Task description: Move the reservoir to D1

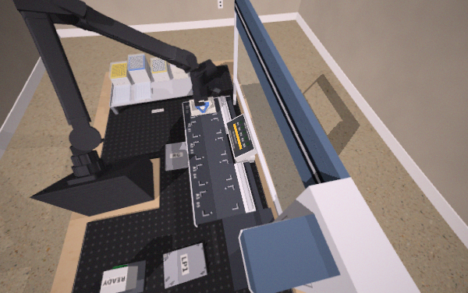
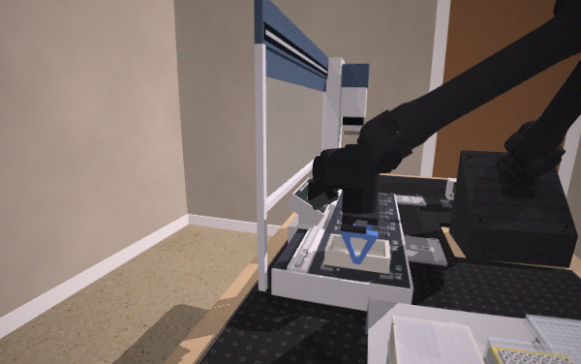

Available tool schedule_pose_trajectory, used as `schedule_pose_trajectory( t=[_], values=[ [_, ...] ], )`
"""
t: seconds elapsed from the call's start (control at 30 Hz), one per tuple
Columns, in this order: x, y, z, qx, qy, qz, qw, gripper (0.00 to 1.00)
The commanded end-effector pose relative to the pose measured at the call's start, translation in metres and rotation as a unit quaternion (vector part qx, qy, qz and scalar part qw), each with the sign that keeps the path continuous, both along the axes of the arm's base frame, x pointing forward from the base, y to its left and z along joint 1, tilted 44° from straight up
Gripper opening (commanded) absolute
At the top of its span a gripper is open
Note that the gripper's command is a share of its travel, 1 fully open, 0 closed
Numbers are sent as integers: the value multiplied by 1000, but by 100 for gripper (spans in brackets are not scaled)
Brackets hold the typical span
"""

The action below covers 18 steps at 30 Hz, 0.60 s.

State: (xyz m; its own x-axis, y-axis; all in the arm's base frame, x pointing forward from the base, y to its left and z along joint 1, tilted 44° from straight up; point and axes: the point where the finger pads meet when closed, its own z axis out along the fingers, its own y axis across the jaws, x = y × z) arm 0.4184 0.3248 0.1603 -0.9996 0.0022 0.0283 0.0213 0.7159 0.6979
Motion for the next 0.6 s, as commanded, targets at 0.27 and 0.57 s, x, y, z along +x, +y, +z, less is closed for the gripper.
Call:
schedule_pose_trajectory(
  t=[0.27, 0.57],
  values=[
    [-1, 7, -3, 1, 0, -2, 1000, 0],
    [3, 11, 1, 4, -6, -1, 1000, 0]
  ],
)
